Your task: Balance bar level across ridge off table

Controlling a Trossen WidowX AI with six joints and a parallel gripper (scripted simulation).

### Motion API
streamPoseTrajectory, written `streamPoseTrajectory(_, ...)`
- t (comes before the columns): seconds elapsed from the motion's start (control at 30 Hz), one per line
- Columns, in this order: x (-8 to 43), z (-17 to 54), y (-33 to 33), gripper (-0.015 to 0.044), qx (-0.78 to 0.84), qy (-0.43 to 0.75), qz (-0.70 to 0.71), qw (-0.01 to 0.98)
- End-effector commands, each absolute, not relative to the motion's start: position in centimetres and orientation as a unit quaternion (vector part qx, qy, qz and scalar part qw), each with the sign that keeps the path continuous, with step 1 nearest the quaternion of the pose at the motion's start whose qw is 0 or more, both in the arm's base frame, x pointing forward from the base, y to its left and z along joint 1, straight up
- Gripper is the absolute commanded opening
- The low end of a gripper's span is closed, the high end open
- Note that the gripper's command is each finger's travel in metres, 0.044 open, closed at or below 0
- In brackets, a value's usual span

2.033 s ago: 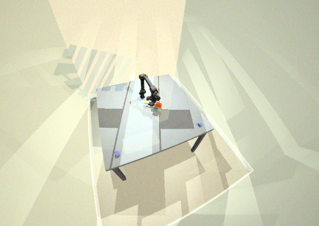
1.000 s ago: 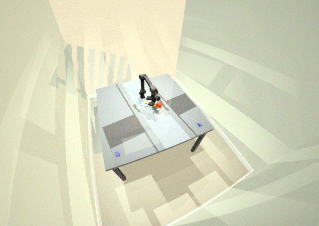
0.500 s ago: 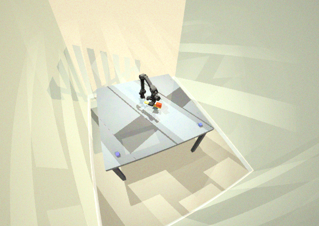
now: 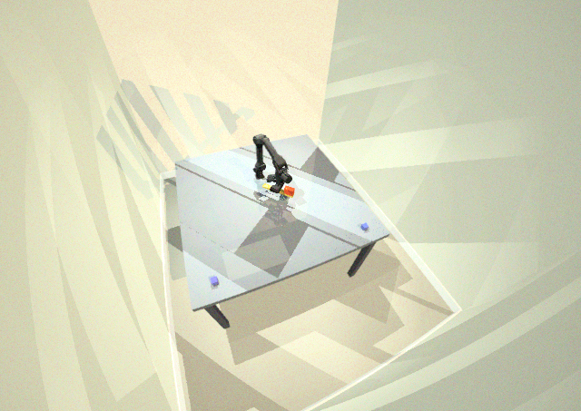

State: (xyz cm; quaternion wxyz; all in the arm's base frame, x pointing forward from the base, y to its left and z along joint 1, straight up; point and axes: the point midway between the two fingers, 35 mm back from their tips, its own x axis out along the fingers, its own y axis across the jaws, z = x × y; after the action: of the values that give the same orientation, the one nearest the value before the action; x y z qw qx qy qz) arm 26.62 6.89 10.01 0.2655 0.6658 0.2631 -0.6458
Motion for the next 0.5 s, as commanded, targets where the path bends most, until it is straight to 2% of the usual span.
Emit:
streamPoseTrajectory(0.0, 26.62, 10.01, 6.89, 0.0, 0.666, 0.263, -0.646, 0.266)
streamPoseTrajectory(0.1, 26.62, 10.01, 6.89, 0.0, 0.666, 0.263, -0.646, 0.266)
streamPoseTrajectory(0.3, 26.62, 10.01, 6.89, 0.0157, 0.666, 0.263, -0.646, 0.266)
streamPoseTrajectory(0.47, 26.62, 10.01, 6.89, 0.0167, 0.666, 0.263, -0.646, 0.266)
